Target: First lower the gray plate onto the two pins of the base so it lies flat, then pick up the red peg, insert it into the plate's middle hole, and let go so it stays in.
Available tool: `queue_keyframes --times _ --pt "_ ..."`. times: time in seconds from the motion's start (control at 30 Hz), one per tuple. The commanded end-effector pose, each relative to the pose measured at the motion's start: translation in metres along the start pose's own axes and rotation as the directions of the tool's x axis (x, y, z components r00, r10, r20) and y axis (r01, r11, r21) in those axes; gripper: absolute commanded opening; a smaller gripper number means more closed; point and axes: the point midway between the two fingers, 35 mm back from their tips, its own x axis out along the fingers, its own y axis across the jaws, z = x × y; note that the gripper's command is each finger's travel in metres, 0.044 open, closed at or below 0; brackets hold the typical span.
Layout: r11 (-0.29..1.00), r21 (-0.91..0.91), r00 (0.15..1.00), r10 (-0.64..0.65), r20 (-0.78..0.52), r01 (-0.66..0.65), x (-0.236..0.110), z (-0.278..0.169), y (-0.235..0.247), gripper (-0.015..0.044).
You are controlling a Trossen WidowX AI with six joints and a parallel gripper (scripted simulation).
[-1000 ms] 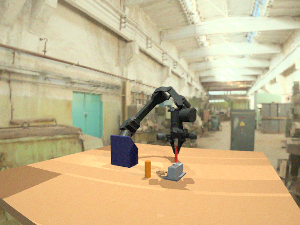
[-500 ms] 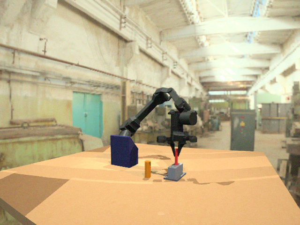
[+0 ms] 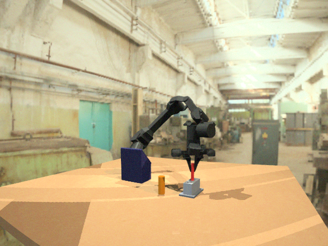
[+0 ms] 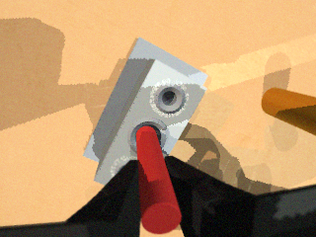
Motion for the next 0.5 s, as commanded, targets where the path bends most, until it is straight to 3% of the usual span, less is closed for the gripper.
queue_keyframes --times 0.0,0.47 --pt "1.0 -0.001 1.0 0.002 0.001 -0.002 0.0006 -0.0002 0.0003 0.0" --pt "1.0 -0.004 1.0 0.0 0.001 0.0 0.0015 -0.0004 -0.0003 0.0"
